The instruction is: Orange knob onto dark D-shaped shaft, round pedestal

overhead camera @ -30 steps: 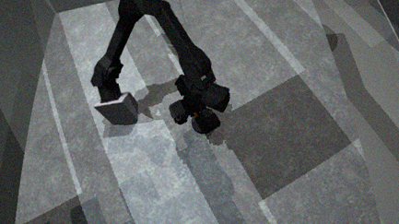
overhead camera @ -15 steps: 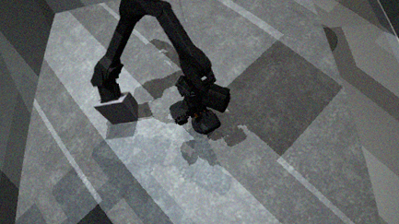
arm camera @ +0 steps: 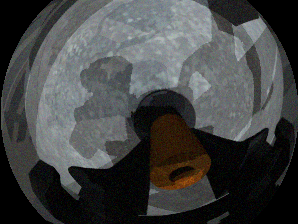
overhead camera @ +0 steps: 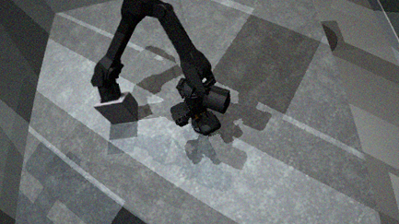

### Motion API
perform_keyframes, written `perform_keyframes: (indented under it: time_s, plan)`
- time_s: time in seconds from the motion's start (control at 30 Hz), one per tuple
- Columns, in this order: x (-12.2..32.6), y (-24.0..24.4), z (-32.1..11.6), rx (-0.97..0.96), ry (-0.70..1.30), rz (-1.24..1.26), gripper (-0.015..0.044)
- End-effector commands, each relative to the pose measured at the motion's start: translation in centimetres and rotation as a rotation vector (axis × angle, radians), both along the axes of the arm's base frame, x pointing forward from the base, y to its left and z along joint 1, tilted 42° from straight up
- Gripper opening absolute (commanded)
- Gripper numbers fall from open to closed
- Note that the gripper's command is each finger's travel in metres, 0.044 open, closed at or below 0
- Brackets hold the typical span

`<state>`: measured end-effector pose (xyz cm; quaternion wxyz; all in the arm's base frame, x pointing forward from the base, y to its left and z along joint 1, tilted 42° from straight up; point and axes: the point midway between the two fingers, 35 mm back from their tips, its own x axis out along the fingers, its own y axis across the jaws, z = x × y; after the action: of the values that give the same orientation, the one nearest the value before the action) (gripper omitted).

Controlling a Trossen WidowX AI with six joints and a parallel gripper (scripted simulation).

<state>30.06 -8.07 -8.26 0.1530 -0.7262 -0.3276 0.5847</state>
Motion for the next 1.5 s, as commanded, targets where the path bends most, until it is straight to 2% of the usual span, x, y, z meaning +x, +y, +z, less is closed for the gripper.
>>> perform_keyframes:
  time_s: [0.0, 0.13, 0.7, 0.9, 1.1, 1.47]
  plan:
    - [0.0, 0.0, 0.0, -0.001, 0.0, 0.0, 0.0]
    - [0.0, 0.0, 0.0, -0.001, 0.0, 0.0, 0.0]
    - [0.0, 0.0, 0.0, -0.001, 0.0, 0.0, 0.044]
    - [0.0, -0.3, 0.2, -0.001, 0.0, 0.0, 0.044]
    - [-0.9, -6.2, 6.9, -0.004, 0.002, -0.001, 0.044]
    - [-0.7, -6.7, 6.9, -0.004, 0.001, -0.001, 0.044]
